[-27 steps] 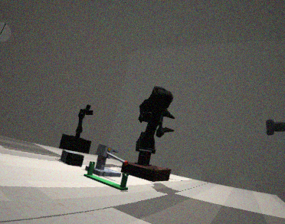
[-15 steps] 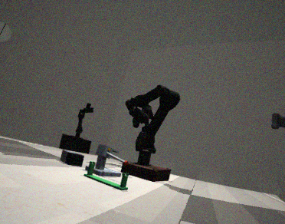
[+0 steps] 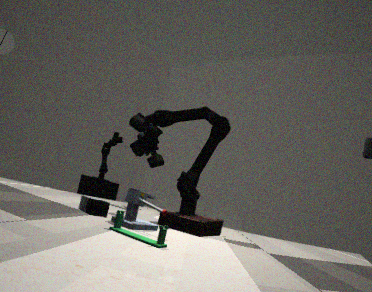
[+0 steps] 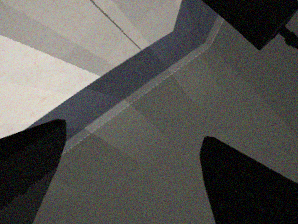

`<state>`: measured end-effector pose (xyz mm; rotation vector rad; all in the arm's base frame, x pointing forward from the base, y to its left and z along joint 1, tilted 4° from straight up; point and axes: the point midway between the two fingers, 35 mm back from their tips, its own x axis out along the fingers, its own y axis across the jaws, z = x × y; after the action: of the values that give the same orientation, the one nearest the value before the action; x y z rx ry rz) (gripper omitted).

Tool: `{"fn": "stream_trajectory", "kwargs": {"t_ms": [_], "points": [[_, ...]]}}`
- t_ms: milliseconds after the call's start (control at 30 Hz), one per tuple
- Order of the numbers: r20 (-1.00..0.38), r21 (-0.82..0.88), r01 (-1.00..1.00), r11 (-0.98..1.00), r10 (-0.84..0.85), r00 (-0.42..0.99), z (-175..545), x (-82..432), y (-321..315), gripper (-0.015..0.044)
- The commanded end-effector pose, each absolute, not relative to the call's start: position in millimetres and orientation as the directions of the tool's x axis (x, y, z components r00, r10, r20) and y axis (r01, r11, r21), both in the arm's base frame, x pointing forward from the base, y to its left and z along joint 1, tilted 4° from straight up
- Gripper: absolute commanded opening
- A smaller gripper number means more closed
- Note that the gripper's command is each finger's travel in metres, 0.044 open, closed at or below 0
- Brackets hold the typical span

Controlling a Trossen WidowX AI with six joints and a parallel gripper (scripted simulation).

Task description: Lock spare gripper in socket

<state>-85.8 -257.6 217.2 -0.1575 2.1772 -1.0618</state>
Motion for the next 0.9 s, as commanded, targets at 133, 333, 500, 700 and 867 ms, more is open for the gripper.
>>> {"fn": "stream_trajectory", "kwargs": {"t_ms": [133, 333, 500, 700, 867], "points": [[-0.696, -0.611, -0.067, 0.789, -0.575, -0.429, 204, 43, -279, 0.0300], [-0.801, -0.507, -0.311, 0.804, -0.573, -0.176, 195, 142, -250, 0.0300], [-0.874, -0.413, -0.518, 0.749, -0.485, -0.005, 188, 214, -199, 0.0300], [-0.942, -0.293, -0.744, 0.601, -0.315, 0.116, 182, 275, -112, 0.0300], [-0.979, -0.188, -0.889, 0.418, -0.154, 0.135, 179, 299, -25, 0.0300]]}}
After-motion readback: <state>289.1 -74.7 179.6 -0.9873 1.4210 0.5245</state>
